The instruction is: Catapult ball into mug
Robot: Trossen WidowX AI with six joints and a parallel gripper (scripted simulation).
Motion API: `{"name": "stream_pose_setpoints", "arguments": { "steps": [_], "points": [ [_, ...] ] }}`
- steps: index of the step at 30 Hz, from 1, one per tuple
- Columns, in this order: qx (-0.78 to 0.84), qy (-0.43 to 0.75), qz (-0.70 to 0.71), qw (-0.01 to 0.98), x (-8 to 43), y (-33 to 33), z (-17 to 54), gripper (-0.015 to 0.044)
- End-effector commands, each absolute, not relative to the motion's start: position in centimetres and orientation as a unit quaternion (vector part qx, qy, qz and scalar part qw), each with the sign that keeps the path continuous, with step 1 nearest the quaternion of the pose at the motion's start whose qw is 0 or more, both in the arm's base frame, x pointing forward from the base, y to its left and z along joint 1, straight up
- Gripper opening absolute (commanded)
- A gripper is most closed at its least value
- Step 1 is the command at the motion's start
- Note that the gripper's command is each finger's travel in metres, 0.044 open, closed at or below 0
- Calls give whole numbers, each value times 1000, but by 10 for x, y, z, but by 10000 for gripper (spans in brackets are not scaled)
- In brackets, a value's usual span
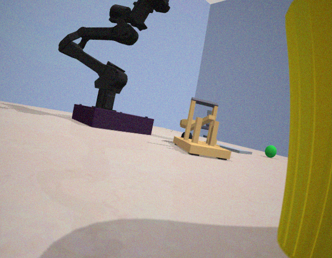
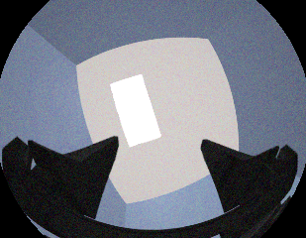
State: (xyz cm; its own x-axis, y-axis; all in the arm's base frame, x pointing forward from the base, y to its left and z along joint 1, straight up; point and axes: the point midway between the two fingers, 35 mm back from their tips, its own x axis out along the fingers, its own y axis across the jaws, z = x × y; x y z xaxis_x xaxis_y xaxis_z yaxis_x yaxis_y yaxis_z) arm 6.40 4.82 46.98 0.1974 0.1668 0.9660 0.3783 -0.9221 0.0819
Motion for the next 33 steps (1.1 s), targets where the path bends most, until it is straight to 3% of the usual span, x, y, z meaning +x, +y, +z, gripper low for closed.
{"name": "stream_pose_setpoints", "arguments": {
  "steps": [1, 33],
  "points": [
    [-770, -177, -607, 85, 65, 49, 470, 426],
    [-874, -95, -332, -341, 250, 125, 440, 440]
  ]
}}
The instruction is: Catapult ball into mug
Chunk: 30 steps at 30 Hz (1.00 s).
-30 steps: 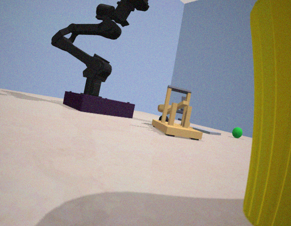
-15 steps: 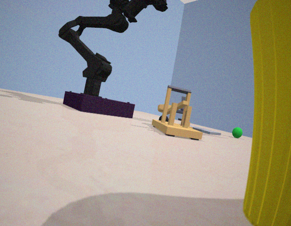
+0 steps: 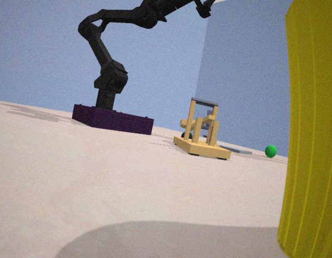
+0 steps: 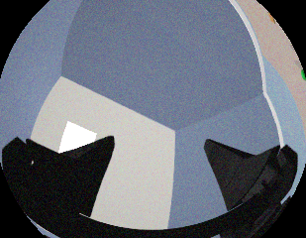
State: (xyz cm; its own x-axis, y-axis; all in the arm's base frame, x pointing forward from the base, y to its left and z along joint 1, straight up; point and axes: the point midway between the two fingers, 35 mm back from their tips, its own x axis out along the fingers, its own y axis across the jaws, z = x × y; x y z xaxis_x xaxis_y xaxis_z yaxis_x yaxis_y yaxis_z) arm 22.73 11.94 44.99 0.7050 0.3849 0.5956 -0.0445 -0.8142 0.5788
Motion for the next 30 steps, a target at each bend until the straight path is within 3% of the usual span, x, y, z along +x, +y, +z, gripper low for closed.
{"name": "stream_pose_setpoints", "arguments": {
  "steps": [1, 30],
  "points": [
    [873, 96, 321, 355, 255, 126, 437, 440],
    [732, 201, 19, 651, 378, 130, 314, 440]
  ]
}}
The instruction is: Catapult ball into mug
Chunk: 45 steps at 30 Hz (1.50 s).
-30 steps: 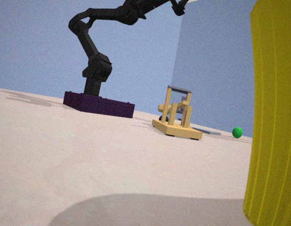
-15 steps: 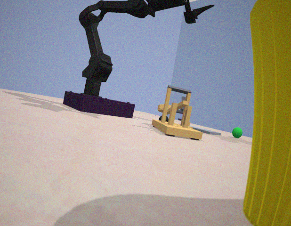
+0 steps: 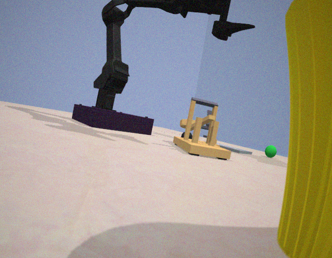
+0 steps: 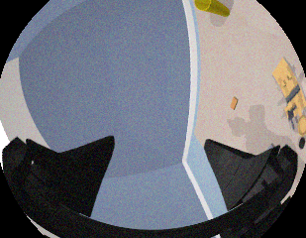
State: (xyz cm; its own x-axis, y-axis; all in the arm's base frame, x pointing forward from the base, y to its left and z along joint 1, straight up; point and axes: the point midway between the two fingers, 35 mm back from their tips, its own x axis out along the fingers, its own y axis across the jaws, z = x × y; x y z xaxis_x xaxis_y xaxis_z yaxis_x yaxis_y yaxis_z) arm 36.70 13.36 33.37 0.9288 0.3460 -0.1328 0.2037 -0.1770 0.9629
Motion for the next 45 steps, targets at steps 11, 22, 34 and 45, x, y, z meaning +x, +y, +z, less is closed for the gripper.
{"name": "stream_pose_setpoints", "arguments": {
  "steps": [11, 22, 34, 45],
  "points": [
    [617, 287, -72, 729, 399, 119, 261, 440],
    [487, 394, -140, 767, 404, 102, 211, 440],
    [340, 524, -180, 760, 394, 80, 165, 440],
    [215, 646, -180, 710, 377, 60, 134, 440]
  ]
}}
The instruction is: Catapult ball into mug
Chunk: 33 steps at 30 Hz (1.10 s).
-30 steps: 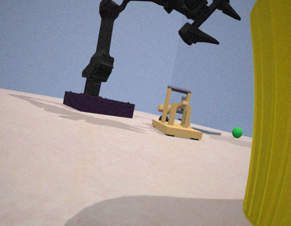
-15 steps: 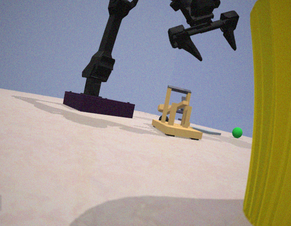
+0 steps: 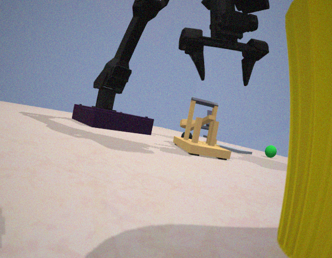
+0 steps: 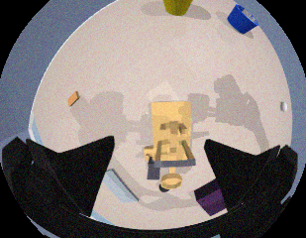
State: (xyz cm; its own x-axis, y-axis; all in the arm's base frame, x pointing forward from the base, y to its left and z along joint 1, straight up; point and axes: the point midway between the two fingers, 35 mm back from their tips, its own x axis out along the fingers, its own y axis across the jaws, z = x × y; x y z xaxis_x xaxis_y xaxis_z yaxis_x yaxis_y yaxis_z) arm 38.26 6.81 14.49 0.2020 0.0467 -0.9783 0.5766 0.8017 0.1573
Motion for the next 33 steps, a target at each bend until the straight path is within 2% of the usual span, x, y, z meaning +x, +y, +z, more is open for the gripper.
{"name": "stream_pose_setpoints", "arguments": {
  "steps": [1, 10, 15, 33],
  "points": [
    [205, 657, -178, 704, 375, 59, 132, 440],
    [190, 672, -175, 694, 372, 56, 127, 440],
    [190, 672, -175, 694, 375, 57, 84, 440],
    [190, 672, -175, 694, 377, 58, 64, 440]
  ]
}}
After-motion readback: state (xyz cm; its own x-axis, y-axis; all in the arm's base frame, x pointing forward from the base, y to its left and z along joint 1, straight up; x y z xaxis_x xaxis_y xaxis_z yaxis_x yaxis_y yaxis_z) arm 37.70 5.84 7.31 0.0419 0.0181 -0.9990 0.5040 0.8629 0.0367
